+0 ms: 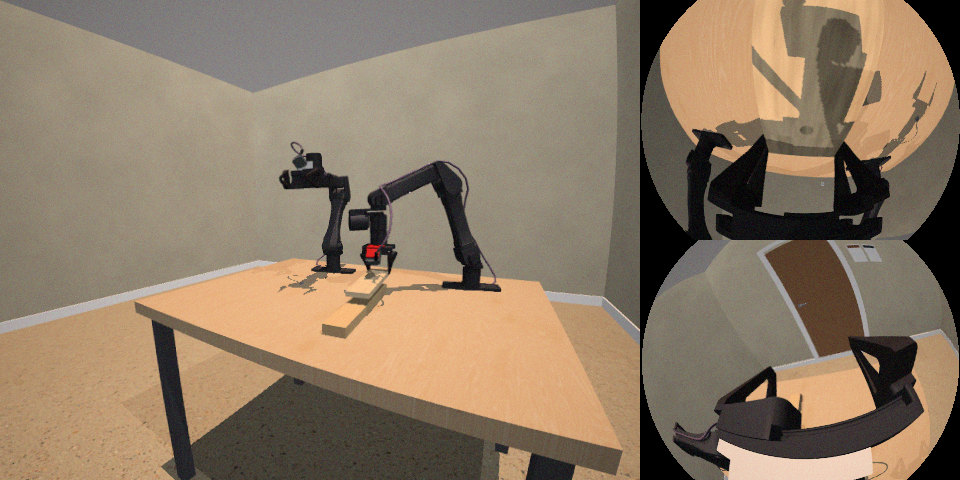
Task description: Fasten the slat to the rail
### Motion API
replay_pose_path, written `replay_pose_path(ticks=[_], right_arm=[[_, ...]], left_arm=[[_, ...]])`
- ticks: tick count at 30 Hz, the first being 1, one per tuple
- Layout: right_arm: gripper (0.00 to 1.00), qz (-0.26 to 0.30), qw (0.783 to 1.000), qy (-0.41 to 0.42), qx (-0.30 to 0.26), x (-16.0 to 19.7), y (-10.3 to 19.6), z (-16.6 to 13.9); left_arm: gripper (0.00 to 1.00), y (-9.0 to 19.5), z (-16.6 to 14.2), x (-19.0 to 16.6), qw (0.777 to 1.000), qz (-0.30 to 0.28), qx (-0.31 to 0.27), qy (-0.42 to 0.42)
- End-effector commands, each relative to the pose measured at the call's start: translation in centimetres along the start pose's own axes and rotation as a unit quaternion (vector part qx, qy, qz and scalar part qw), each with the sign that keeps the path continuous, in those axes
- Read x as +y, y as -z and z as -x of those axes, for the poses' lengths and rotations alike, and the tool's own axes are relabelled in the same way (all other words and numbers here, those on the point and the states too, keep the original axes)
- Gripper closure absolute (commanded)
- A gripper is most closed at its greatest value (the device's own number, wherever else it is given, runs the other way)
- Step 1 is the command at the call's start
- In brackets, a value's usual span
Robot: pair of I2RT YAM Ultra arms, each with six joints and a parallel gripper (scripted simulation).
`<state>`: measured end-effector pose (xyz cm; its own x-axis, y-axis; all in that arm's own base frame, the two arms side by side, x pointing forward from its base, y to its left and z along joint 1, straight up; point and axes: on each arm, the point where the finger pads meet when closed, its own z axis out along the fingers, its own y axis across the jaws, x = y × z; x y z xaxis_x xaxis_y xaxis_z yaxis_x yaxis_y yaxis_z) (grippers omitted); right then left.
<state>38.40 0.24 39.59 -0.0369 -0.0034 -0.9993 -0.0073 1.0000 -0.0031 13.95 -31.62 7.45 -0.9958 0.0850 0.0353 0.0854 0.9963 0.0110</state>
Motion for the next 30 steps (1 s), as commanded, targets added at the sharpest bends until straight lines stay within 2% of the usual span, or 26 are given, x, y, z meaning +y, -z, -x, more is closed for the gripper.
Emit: replay_pose_path(ticks=[1, 18, 30], right_arm=[[0.0, -0.004, 1.0, -0.002, -0.025, -0.1, 0.4, 1.6], [0.0, -0.004, 1.0, -0.002, -0.025, -0.1, 0.4, 1.6], [0.0, -0.004, 1.0, -0.002, -0.025, -0.1, 0.4, 1.6]], left_arm=[[0.28, 0.6, 1.0, -0.8, 1.0, -0.015, -0.023, 0.006], [0.28, -1.3, 0.9, -0.6, 1.0, -0.008, -0.019, 0.006], [0.28, -0.7, 1.1, -0.9, 1.0, -0.016, -0.024, 0.005]])
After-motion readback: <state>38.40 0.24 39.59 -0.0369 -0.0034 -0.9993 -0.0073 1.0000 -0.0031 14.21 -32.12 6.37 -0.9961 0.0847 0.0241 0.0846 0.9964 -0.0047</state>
